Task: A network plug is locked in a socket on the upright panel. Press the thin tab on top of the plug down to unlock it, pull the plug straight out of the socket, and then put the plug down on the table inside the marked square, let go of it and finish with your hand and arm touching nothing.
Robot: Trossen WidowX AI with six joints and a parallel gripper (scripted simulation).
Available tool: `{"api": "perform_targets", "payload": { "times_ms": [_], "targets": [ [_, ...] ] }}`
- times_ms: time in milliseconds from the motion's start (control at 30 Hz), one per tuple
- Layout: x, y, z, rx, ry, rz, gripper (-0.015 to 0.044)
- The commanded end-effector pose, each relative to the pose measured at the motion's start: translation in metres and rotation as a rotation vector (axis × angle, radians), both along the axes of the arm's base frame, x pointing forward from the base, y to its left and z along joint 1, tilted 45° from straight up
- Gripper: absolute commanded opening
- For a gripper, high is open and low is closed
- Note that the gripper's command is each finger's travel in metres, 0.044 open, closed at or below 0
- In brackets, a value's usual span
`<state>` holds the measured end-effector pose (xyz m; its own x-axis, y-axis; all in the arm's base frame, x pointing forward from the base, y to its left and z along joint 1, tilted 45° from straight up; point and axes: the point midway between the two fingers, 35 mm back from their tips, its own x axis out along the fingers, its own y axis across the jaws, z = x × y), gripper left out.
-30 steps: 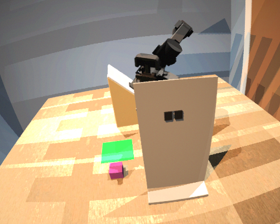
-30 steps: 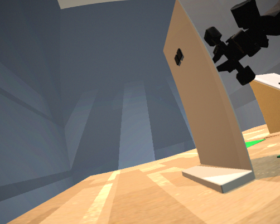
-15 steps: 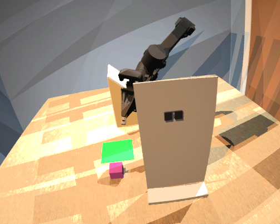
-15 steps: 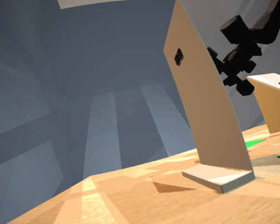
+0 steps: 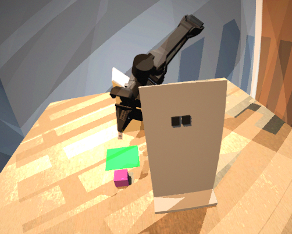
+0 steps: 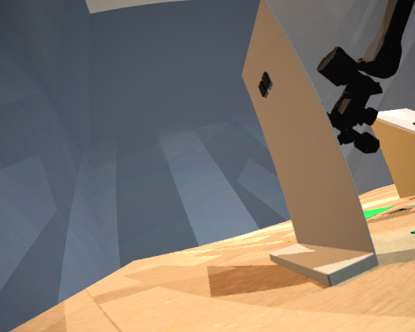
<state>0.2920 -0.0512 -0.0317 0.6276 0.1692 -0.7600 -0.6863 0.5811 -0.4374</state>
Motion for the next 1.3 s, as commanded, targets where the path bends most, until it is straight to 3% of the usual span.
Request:
{"api": "perform_targets", "payload": {
  "times_ms": [0,800,1267],
  "targets": [
    [-0.009,0.001,-0.012,0.033,0.032,0.022,0.0],
    [-0.059,0.018,-0.064,0.265,0.139,0.12,0.0],
    [-0.06,0.025,-0.073,0.271,0.142,0.122,0.0]
  ]
}}
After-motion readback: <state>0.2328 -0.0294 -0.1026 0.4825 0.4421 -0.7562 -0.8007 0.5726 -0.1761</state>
